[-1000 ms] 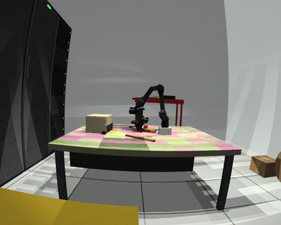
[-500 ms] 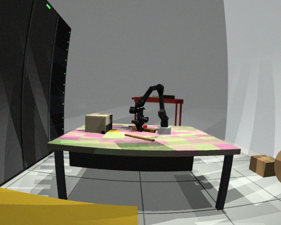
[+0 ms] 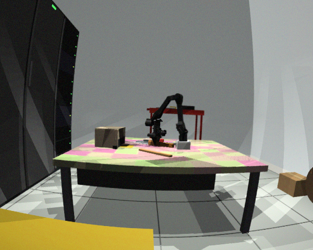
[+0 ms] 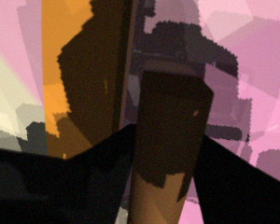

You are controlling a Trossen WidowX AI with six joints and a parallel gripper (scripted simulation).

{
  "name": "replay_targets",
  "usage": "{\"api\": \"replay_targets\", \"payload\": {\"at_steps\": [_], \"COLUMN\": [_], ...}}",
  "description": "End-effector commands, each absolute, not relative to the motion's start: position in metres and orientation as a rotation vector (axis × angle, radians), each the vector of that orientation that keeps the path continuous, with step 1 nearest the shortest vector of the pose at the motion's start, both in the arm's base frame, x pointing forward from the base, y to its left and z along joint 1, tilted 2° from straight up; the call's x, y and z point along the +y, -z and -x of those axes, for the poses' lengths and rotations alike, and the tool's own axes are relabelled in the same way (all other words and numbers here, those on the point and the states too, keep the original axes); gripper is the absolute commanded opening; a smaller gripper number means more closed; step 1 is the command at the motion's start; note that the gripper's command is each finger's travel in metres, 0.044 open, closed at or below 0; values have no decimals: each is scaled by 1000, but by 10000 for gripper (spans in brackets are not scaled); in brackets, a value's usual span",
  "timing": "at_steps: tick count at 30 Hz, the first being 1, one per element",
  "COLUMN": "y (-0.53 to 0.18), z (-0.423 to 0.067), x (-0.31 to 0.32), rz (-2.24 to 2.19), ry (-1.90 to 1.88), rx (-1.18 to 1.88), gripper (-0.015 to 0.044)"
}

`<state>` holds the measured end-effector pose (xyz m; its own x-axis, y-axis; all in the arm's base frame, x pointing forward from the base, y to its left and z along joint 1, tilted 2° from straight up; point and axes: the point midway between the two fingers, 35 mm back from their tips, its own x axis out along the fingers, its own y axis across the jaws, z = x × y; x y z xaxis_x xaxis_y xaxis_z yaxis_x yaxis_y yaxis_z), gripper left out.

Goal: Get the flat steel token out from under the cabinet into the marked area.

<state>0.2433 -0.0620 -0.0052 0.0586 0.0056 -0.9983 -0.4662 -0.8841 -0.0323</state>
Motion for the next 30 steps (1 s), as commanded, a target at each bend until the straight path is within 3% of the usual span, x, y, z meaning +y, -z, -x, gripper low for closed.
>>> {"api": "replay_targets", "payload": {"at_steps": [1, 30], "y": [5, 5], "z": [-241, -233], "x": [-69, -88], "rz": [1997, 2000], "ry": [-1882, -1886], "rx": [476, 475], "gripper": [0, 0]}}
